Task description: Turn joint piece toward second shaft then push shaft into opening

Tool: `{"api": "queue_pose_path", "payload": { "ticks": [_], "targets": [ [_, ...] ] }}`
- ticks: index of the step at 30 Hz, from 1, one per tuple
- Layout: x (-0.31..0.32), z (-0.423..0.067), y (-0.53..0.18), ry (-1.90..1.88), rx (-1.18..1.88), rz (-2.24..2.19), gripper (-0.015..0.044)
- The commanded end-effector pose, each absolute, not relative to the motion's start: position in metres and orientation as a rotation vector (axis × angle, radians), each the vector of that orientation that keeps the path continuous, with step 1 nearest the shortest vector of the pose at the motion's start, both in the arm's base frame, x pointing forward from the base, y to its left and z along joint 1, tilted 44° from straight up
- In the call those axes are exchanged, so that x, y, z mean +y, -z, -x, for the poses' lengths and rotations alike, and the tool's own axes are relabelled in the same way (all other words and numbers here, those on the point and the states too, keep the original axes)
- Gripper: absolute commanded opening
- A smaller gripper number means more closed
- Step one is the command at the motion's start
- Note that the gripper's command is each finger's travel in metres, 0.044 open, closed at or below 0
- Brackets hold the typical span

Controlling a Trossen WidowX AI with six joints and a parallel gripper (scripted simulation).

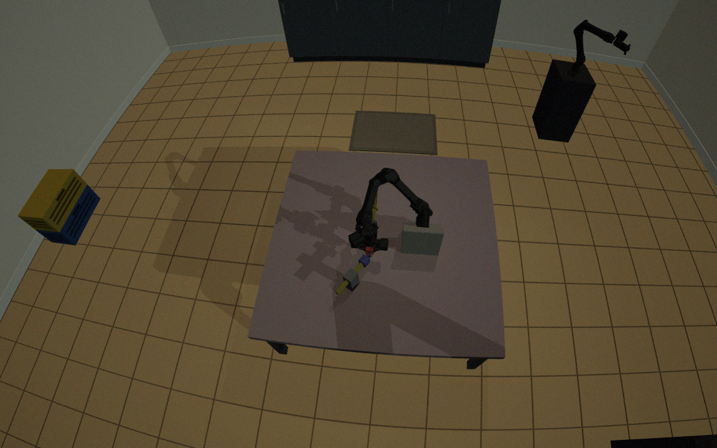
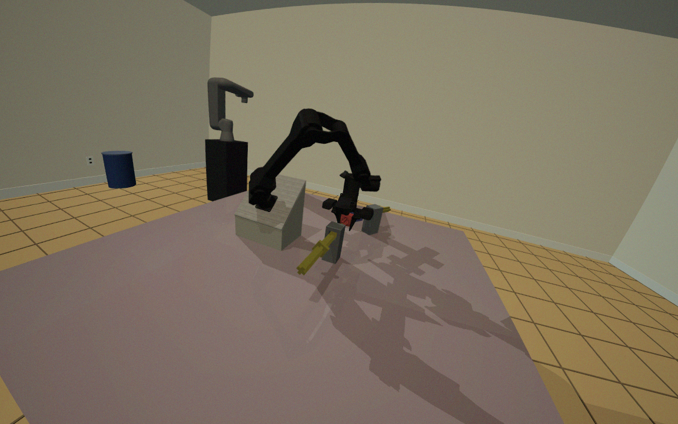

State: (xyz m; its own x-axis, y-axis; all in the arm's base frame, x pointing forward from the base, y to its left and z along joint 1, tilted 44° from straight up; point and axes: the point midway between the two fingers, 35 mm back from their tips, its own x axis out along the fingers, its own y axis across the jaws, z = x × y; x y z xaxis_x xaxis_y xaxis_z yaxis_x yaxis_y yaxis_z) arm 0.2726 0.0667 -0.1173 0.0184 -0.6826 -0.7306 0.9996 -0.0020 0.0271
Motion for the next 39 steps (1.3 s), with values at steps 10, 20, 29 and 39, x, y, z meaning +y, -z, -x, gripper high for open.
{"api": "queue_pose_path", "payload": {
  "ticks": [10,20,29,39],
  "targets": [
    [0.0666,-0.2725,0.1174,1.465,0.619,-0.661,0.0052],
    [0.0666,-0.2725,0.1174,1.465,0.619,-0.661,0.0252],
    [0.0666,-0.2725,0.1174,1.465,0.619,-0.661,0.044],
    [0.0666,-0.2725,0.1174,1.465,0.619,-0.661,0.044]
  ]
}}
